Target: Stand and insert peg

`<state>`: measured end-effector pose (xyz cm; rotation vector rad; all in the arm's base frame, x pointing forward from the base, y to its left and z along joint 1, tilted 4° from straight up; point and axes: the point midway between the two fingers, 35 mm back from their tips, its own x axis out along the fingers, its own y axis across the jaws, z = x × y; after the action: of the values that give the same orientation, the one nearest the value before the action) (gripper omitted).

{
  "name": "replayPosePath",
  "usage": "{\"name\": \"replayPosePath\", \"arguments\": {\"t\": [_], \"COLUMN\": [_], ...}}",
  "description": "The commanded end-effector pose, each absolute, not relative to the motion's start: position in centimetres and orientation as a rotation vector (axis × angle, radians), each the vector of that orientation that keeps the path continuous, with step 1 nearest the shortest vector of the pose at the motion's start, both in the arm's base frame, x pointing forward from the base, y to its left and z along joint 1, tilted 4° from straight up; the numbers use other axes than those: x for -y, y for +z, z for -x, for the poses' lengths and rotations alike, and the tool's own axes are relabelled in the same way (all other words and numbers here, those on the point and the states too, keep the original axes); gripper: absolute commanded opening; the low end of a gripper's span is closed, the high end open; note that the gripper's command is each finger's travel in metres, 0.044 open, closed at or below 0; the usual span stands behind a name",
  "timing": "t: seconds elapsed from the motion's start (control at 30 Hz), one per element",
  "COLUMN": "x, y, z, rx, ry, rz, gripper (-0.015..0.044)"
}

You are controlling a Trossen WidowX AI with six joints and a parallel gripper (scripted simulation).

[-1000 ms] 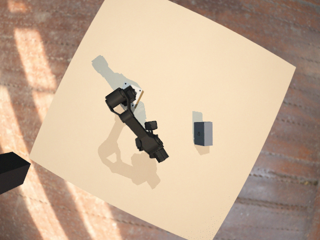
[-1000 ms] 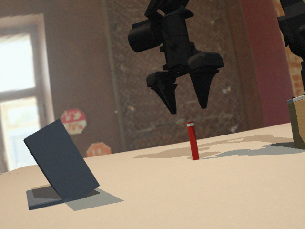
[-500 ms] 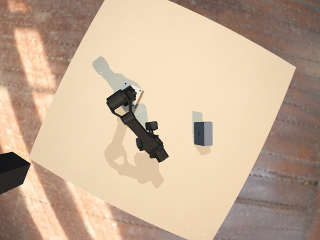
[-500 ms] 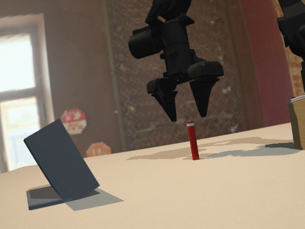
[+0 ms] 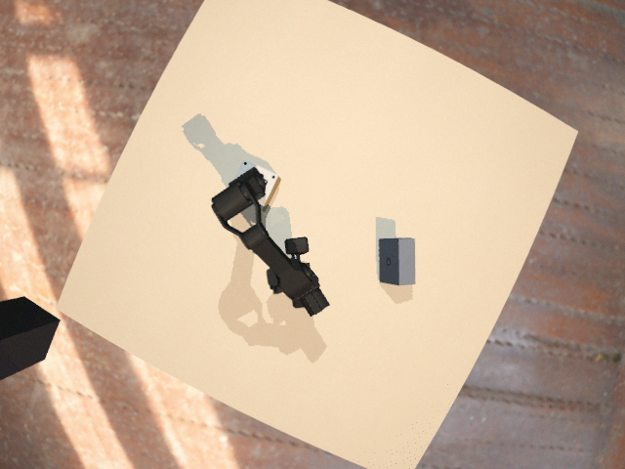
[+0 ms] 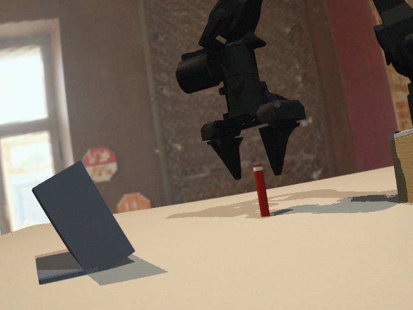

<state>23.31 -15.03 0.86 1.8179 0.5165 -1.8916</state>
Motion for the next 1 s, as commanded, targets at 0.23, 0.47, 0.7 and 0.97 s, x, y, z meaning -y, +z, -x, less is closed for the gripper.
{"name": "replayPosePath", "arguments": {"t": [0.23,0.47,0.7,0.97], "x": [15.0,15.0,15.0,15.0], "y": [-1.3,-1.1,-1.1,-1.1], "z": [-22.9,-23.1,-23.1,-23.1], "rx": [-0.523,-0.516,-0.516,-0.516], "ry": [-1.901,-1.897,-1.897,-1.897], "rz": [-1.809,-1.819,-1.819,-1.819], "gripper": [0.044,0.0414,0.023,0.002]}}
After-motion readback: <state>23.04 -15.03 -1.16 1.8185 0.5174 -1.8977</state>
